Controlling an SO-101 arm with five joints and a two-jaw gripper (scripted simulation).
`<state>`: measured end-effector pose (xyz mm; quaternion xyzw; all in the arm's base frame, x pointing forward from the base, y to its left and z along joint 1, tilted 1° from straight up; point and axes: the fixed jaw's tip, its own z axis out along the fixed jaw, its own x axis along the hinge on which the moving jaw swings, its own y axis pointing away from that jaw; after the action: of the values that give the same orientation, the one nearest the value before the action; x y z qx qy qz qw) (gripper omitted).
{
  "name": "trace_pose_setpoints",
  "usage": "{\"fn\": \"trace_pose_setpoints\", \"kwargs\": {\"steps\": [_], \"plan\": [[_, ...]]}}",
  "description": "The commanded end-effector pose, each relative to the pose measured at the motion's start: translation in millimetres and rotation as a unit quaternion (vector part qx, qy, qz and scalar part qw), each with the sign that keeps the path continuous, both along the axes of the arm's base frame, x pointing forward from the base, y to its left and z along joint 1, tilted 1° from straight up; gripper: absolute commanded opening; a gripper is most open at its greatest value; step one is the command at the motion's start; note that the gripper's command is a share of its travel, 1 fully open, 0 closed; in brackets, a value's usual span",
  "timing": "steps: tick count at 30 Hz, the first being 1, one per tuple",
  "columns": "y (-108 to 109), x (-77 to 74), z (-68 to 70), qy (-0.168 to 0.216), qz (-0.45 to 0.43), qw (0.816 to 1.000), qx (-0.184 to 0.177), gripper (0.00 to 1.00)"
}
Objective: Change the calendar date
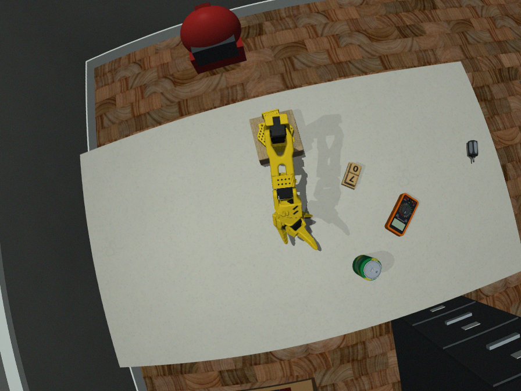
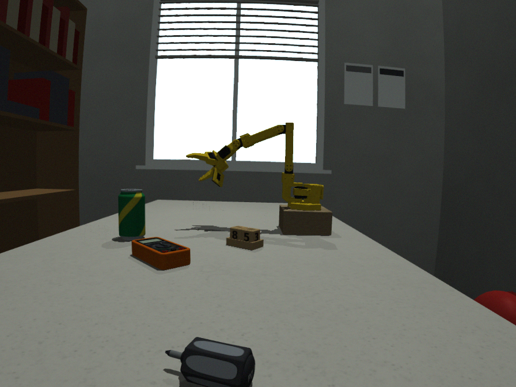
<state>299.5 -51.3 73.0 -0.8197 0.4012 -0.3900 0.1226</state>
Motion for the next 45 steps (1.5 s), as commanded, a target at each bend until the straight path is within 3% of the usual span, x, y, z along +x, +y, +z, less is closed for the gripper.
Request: {"fn": "trace_pose_setpoints", "kwargs": {"steps": [1, 7, 10, 14, 16, 25, 31, 33, 39, 45], "plan": [[41, -10.4, -1.3, 0.038, 0.098, 0.994, -0.028, 0.62], [105, -42.9, -14.5, 0.097, 0.282, 0.950, -0.096, 0.54], [130, -63.3, -20.2, 0.120, 0.372, 0.911, -0.130, 0.50], [155, -91.5, -26.7, 0.143, 0.482, 0.846, -0.175, 0.45], [155, -91.5, -26.7, 0.143, 0.482, 0.846, -0.175, 0.45], [183, -146.1, -37.0, 0.165, 0.646, 0.703, -0.247, 0.36], [189, -169.2, -40.8, 0.169, 0.705, 0.631, -0.275, 0.32], [189, -169.2, -40.8, 0.169, 0.705, 0.631, -0.275, 0.32], [190, -181.2, -42.7, 0.170, 0.734, 0.591, -0.289, 0.31], [191, -184.8, -43.3, 0.170, 0.742, 0.578, -0.293, 0.30]]}}
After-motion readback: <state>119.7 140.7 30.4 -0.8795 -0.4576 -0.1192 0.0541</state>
